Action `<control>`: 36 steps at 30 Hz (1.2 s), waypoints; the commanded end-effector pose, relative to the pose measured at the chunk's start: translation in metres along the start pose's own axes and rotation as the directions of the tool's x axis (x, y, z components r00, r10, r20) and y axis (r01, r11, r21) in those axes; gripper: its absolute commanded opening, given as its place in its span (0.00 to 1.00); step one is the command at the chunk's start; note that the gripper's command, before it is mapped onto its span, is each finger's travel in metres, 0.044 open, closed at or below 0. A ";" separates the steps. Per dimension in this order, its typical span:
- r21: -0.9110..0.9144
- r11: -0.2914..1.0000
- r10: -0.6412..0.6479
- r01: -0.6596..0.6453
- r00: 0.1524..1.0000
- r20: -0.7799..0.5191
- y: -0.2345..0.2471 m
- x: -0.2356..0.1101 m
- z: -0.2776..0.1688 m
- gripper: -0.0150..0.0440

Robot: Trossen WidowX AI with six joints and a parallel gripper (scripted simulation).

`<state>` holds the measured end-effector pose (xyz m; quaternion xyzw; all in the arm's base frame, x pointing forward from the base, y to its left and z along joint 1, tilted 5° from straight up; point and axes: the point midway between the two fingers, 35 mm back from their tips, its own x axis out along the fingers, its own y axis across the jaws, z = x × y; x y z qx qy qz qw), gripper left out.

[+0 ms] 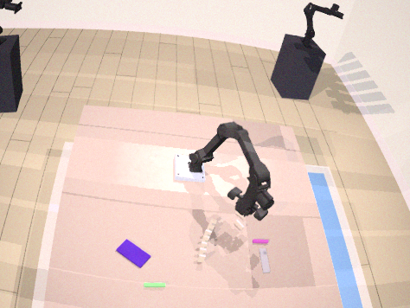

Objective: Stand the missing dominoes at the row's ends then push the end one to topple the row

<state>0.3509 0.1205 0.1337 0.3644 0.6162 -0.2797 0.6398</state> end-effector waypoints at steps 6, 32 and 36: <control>-0.701 0.713 -0.006 0.005 1.000 0.001 0.013 0.000 0.000 0.74; -0.989 0.148 -0.005 0.001 1.000 0.001 0.023 0.054 0.001 1.00; -0.989 0.148 -0.005 0.001 1.000 0.000 0.023 0.065 -0.001 1.00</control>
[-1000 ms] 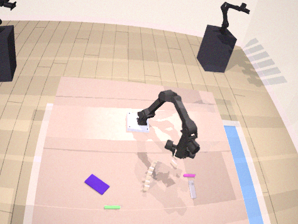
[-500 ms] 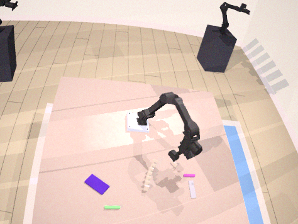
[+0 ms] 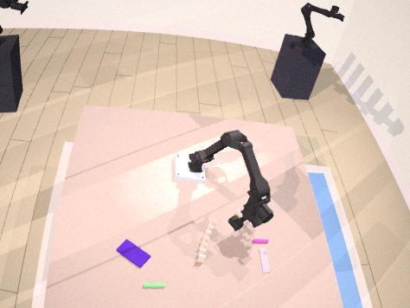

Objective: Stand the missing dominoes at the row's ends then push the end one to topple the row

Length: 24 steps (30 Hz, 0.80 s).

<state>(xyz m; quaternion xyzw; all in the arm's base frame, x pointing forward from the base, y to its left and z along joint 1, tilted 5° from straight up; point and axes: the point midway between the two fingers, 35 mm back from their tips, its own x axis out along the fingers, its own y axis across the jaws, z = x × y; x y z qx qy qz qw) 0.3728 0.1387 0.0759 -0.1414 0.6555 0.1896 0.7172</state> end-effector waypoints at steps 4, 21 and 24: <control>-0.002 1.000 -0.004 0.004 1.000 0.011 0.001 0.009 0.001 1.00; -0.002 1.000 -0.004 0.004 1.000 0.011 0.001 0.019 0.001 0.69; -0.002 1.000 -0.004 0.004 1.000 0.011 0.001 0.019 0.001 0.56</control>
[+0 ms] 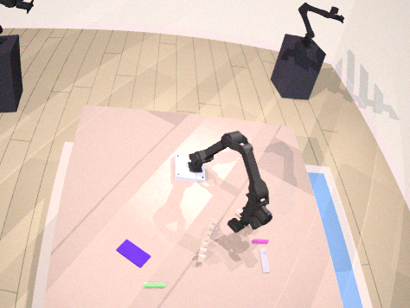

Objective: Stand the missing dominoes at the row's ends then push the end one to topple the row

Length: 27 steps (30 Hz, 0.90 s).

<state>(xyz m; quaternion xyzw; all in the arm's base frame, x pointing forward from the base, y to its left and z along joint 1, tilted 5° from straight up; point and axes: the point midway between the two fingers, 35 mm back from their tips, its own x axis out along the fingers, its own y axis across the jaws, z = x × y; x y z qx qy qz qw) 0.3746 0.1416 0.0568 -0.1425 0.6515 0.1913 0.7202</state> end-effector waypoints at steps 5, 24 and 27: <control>0.003 1.000 -0.003 0.003 1.000 0.002 0.000 0.000 0.000 0.33; 0.023 1.000 -0.003 0.003 1.000 0.003 0.003 -0.085 0.015 0.30; 0.023 1.000 -0.003 0.003 1.000 0.003 0.000 -0.086 0.014 0.30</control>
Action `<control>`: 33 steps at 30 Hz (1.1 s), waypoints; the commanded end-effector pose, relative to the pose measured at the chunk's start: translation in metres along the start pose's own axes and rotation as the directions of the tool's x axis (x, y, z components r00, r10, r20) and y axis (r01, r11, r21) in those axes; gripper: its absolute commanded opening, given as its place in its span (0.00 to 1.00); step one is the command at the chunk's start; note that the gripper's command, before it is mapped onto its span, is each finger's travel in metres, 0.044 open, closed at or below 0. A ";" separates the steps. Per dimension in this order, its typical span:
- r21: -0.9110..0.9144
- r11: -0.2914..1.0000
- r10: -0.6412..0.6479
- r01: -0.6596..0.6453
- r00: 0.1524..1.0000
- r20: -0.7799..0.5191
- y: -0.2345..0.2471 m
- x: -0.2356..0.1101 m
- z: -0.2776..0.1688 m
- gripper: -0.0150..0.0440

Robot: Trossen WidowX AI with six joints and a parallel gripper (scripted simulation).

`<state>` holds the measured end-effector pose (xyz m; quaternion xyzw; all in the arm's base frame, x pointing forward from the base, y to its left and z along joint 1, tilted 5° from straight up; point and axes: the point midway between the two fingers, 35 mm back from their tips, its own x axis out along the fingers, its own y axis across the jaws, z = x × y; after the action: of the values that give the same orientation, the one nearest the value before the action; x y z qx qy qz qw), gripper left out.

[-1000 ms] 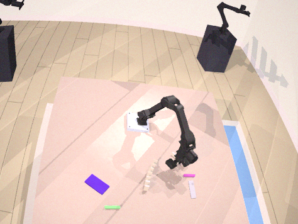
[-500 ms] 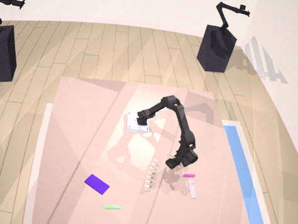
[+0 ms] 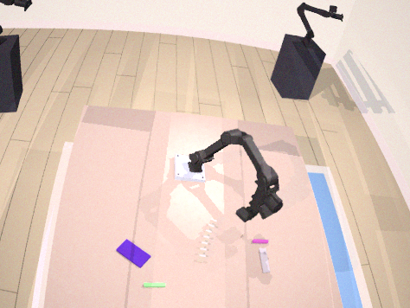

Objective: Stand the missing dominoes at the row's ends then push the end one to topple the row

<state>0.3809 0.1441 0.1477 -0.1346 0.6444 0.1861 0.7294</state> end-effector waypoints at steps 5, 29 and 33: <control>0.003 1.000 -0.011 0.011 1.000 -0.028 -0.079 0.003 -0.038 0.30; 0.066 0.997 -0.045 0.038 0.992 0.118 -0.217 0.022 -0.144 0.30; 0.109 0.993 -0.062 0.041 0.978 0.197 -0.227 0.032 -0.138 0.30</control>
<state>0.3560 -0.1129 0.0933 -0.1068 0.5909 0.1531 0.7849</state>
